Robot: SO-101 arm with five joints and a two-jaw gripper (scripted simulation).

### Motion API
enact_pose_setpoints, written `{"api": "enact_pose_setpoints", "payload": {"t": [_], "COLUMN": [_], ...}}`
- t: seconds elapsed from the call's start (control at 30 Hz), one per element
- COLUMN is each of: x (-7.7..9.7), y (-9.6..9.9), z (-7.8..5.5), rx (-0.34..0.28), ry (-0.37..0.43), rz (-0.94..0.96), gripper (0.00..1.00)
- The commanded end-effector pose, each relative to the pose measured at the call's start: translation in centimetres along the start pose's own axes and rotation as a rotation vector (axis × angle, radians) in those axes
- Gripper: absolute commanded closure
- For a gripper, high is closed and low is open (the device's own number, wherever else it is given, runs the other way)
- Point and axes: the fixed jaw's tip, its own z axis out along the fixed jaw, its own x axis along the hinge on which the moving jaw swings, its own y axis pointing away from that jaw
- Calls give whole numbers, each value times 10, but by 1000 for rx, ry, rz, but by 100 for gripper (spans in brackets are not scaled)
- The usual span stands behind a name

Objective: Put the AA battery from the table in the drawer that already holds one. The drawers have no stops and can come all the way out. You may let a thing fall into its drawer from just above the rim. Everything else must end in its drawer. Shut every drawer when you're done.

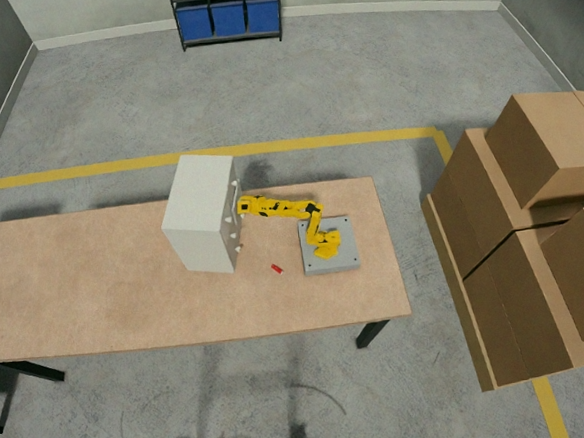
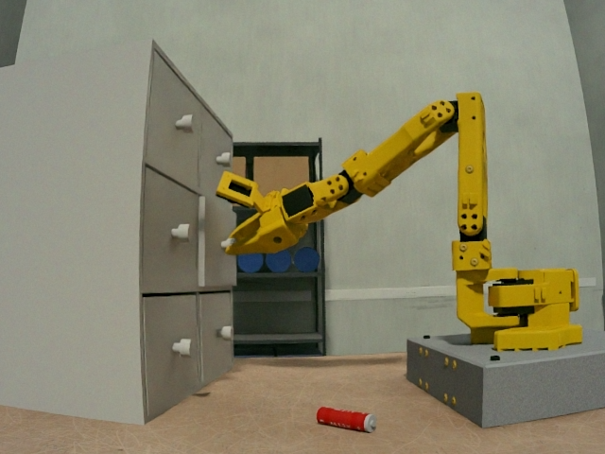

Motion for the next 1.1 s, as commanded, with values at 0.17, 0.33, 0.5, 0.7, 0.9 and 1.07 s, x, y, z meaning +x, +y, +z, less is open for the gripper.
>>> {"api": "enact_pose_setpoints", "payload": {"t": [0.17,0.33,0.5,0.7,0.9,1.07], "x": [2,3,4,6,7,7], "y": [1,1,1,1,1,1], "z": [-3,-4,-7,-10,-11,-11], "rx": [-7,-6,-4,-1,0,0], "ry": [9,11,13,16,17,17], "rz": [-3,-2,-1,0,1,1], "gripper": [100,100,100,100,100,100]}}
